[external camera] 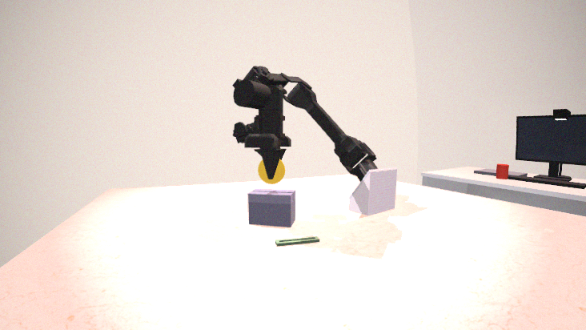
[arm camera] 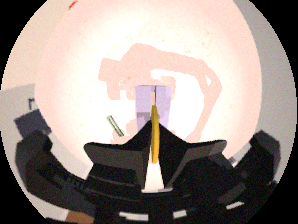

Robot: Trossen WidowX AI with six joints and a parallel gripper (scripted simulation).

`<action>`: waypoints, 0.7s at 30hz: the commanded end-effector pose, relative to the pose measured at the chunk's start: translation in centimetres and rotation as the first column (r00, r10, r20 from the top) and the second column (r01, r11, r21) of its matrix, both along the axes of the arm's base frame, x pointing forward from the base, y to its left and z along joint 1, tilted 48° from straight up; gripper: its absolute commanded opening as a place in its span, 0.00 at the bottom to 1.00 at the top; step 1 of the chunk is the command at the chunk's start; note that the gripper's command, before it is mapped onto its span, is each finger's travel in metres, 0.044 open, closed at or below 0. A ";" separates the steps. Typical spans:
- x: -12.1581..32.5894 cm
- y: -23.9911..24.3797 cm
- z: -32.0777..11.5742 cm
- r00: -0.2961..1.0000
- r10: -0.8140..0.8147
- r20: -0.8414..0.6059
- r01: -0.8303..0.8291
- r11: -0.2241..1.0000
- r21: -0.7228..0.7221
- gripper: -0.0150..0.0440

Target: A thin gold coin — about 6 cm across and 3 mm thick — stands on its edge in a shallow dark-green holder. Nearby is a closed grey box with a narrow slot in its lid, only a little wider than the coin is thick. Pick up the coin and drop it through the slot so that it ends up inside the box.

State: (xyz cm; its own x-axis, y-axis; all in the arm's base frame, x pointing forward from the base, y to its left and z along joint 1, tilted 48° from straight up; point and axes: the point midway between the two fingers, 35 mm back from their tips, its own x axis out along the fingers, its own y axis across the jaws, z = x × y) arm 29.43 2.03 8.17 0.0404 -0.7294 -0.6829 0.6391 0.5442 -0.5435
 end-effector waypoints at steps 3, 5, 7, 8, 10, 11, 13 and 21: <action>-0.2 -0.3 -0.1 1.000 0.003 -0.007 -0.003 1.000 -0.004 0.25; -0.3 -0.4 -0.1 1.000 0.004 -0.008 -0.004 1.000 -0.004 0.25; -0.3 -0.4 -0.1 1.000 0.005 -0.009 -0.005 1.000 -0.004 0.25; -0.3 -0.5 -0.2 1.000 0.005 -0.009 -0.005 1.000 -0.004 0.25; -0.3 -0.5 -0.2 1.000 0.005 -0.010 -0.005 1.000 -0.004 0.25; -0.3 -0.5 -0.2 1.000 0.005 -0.010 -0.005 1.000 -0.004 0.25; -0.3 -0.5 -0.3 1.000 0.005 -0.009 -0.005 1.000 -0.004 0.25; -0.2 -0.6 -0.4 1.000 0.004 -0.008 -0.004 1.000 -0.004 0.25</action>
